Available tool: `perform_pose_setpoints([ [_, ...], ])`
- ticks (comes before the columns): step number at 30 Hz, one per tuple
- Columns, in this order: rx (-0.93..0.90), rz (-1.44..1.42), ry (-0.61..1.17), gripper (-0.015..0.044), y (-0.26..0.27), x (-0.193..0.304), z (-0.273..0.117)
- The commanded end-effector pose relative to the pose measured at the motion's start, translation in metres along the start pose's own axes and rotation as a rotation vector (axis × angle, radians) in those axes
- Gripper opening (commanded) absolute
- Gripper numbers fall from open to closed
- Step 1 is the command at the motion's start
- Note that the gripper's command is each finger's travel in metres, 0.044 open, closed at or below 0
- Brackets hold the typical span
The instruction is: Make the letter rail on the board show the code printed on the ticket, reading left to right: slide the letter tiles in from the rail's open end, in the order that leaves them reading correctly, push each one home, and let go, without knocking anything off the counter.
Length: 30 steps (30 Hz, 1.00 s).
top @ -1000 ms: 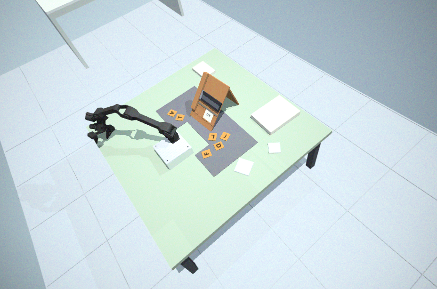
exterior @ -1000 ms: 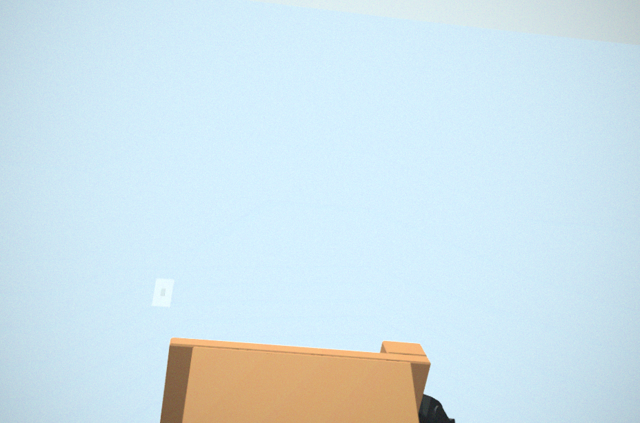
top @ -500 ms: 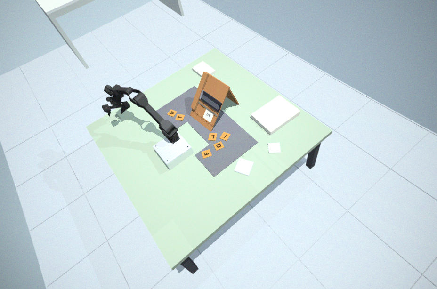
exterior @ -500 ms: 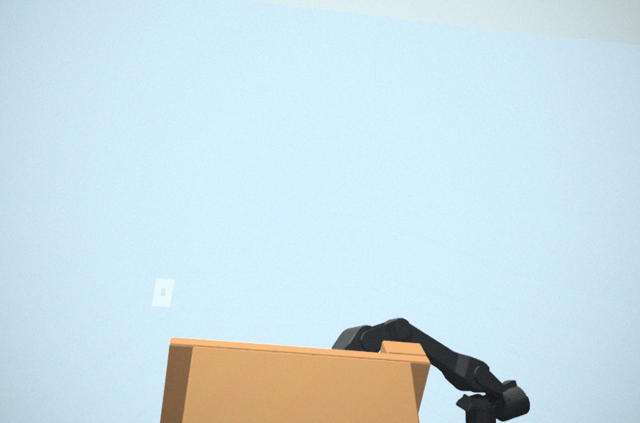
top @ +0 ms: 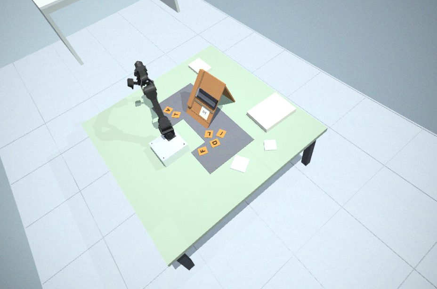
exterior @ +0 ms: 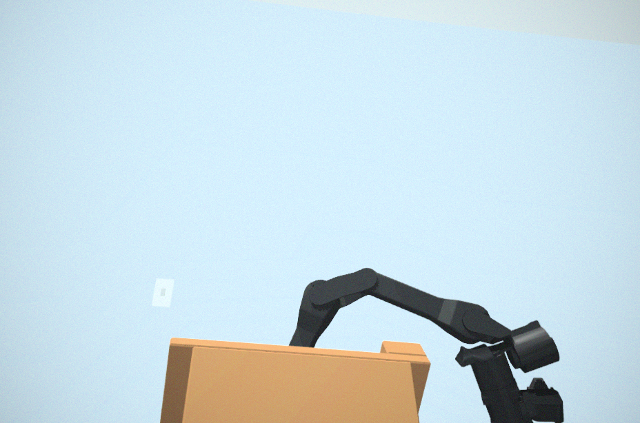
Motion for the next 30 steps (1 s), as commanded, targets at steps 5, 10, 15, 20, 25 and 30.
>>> perform_pose_setpoints([
  [5, 0.145, 0.132, -0.176, 0.044, -0.099, 0.036, -0.094],
  [10, 0.272, 0.223, -0.286, 0.044, -0.148, 0.083, -0.15],
  [15, 0.424, 0.317, -0.385, 0.044, -0.179, 0.145, -0.196],
  [20, 0.588, 0.407, -0.46, 0.044, -0.194, 0.209, -0.225],
  [25, 0.76, 0.497, -0.509, 0.044, -0.197, 0.27, -0.239],
  [30, 0.94, 0.59, -0.537, 0.044, -0.193, 0.327, -0.241],
])
Point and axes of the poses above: the point midway between the two fingers, 35 mm back from their tips, its own z axis out along the fingers, its own y axis across the jaws, x = y × z, the point moved 1 cm from there along -z, back along the fingers, and after that the axes turned 13 degrees about -z, right-handed, at the moved point
